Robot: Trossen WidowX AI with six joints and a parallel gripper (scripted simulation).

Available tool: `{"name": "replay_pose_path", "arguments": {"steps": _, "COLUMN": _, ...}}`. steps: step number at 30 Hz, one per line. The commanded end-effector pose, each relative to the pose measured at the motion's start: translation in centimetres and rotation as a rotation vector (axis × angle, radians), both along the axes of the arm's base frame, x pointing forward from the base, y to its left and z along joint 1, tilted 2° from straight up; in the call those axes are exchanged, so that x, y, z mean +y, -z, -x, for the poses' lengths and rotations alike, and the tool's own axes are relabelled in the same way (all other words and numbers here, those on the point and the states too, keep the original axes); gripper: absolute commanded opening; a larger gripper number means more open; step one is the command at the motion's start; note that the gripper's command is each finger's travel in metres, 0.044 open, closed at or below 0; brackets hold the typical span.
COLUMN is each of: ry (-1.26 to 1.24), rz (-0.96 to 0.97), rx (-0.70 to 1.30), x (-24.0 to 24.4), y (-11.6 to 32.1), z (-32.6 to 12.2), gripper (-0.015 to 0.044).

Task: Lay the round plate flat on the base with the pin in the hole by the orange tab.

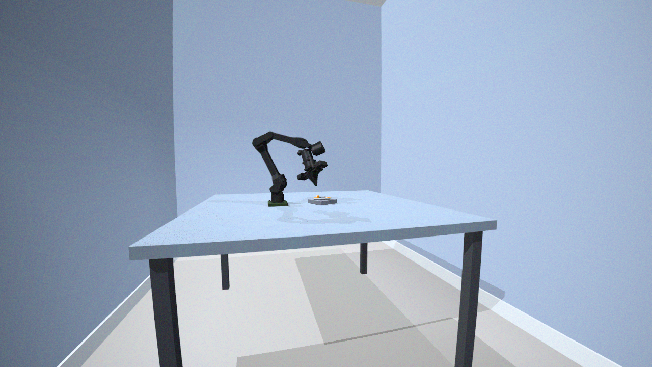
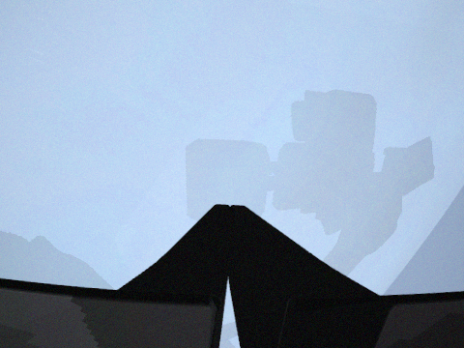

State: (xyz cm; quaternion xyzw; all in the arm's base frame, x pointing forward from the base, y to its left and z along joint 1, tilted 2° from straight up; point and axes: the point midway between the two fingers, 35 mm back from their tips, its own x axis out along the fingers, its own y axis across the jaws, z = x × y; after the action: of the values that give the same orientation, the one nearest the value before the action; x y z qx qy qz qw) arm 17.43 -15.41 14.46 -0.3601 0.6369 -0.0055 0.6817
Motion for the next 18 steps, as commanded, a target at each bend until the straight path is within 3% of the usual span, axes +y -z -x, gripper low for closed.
{"name": "replay_pose_path", "arguments": {"steps": 1, "ry": 0.29, "rz": -0.345, "rx": -0.08, "x": 6.9, "y": 1.6, "z": -3.4, "gripper": 0.0}}
{"name": "replay_pose_path", "arguments": {"steps": 9, "ry": 0.581, "rz": -0.528, "rx": -0.015, "x": 11.7, "y": 2.5, "z": -4.2, "gripper": 0.0}}
{"name": "replay_pose_path", "arguments": {"steps": 18, "ry": 0.593, "rz": -0.533, "rx": -0.011, "x": 11.9, "y": 2.5, "z": -4.2, "gripper": 0.0}}
